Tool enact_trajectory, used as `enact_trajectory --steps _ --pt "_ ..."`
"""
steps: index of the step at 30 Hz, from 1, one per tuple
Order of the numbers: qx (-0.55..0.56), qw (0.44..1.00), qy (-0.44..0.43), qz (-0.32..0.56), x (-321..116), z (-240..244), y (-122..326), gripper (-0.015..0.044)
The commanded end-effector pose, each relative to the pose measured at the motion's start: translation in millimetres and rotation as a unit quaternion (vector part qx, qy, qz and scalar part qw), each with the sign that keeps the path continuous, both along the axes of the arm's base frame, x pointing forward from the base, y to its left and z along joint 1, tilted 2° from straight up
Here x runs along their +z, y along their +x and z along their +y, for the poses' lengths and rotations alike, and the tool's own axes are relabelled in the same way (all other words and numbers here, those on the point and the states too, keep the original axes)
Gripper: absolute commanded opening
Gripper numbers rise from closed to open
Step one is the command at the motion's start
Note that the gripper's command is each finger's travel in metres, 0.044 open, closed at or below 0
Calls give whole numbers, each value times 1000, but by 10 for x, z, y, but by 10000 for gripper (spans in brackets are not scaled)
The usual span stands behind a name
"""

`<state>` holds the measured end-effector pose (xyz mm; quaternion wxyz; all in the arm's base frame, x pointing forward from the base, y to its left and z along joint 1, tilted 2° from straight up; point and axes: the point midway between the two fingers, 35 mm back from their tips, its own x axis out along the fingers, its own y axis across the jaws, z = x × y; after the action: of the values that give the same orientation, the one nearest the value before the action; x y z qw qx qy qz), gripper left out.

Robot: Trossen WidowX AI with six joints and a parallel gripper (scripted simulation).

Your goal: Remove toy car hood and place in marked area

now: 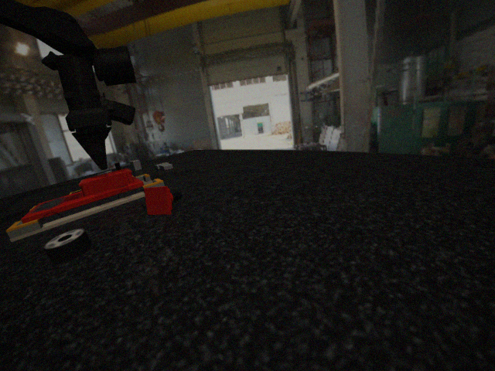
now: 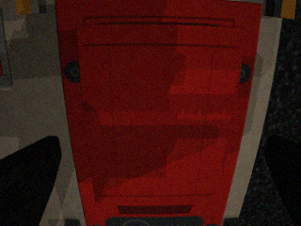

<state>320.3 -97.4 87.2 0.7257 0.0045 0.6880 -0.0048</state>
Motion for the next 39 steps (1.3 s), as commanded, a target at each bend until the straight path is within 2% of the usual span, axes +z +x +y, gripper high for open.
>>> enact_trajectory --steps 1,39 --pt "-1 1000 3 1 -46 12 -6 440" --pt "-1 1000 3 1 -248 15 2 440"
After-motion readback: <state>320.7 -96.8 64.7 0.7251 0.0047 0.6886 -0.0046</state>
